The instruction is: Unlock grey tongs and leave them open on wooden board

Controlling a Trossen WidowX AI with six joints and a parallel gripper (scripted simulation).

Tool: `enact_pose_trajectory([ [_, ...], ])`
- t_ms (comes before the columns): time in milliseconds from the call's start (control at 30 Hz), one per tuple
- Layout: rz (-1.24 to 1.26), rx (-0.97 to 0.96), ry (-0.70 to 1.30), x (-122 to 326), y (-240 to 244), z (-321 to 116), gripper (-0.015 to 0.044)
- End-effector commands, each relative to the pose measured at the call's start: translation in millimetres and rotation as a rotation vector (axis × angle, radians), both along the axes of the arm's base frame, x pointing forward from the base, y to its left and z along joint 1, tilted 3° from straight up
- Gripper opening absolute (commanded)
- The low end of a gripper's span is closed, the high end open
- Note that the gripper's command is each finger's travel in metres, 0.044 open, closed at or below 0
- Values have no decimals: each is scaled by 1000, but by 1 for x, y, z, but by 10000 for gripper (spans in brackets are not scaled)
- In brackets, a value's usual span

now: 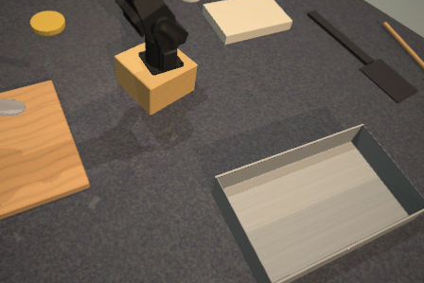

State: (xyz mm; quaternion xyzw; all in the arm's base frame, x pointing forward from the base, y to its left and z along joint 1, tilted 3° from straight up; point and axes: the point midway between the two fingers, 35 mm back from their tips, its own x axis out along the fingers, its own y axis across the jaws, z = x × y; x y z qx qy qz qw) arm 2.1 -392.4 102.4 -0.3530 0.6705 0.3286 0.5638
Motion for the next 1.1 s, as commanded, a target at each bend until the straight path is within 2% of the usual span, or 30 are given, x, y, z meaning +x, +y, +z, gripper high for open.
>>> enact_pose_trajectory([
  [0, 19, -60, 47, 2, 0, 5, -150],
  [1067, 22, -607, 381, 16, 20, 40, -150],
])
